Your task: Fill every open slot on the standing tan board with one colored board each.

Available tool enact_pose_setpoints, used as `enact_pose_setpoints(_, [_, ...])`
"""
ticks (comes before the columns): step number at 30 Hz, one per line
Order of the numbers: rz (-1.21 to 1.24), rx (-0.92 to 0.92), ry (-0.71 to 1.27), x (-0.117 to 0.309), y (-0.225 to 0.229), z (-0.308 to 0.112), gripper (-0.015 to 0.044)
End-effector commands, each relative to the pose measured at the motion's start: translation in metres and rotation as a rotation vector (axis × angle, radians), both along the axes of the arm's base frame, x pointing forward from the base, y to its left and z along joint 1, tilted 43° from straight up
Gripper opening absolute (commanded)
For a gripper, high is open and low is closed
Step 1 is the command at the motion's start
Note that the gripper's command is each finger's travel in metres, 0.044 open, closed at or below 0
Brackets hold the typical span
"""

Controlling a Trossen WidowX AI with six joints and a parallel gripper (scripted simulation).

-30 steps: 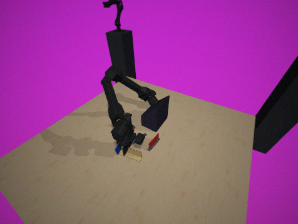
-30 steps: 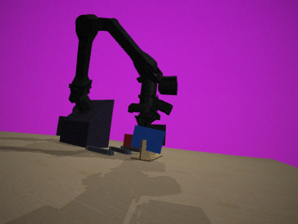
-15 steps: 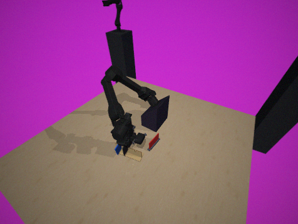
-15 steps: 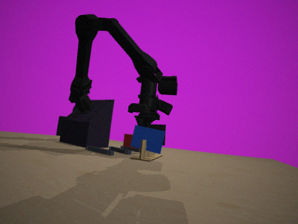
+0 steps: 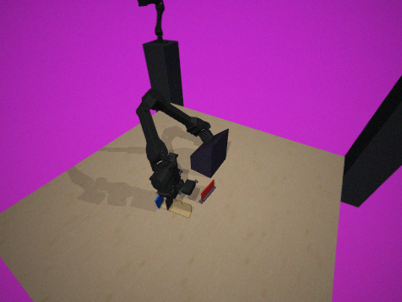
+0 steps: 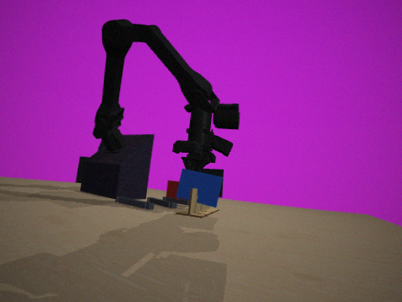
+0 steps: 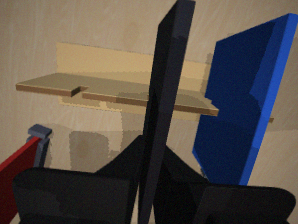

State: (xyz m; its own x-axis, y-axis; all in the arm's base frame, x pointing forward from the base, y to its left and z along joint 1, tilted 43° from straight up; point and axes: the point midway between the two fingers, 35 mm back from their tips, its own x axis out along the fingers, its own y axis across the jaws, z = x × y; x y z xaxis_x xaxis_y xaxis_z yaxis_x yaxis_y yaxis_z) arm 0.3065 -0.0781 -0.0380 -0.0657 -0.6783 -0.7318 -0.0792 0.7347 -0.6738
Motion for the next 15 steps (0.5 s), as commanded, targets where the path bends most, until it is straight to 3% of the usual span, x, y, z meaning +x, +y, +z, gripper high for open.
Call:
enact_pose_setpoints(1, [-0.003, -0.002, -0.002, -0.0008, -0.0012, -0.0013, 0.0])
enact_pose_setpoints(15, [-0.003, -0.002, -0.002, -0.001, -0.004, -0.0042, 0.0])
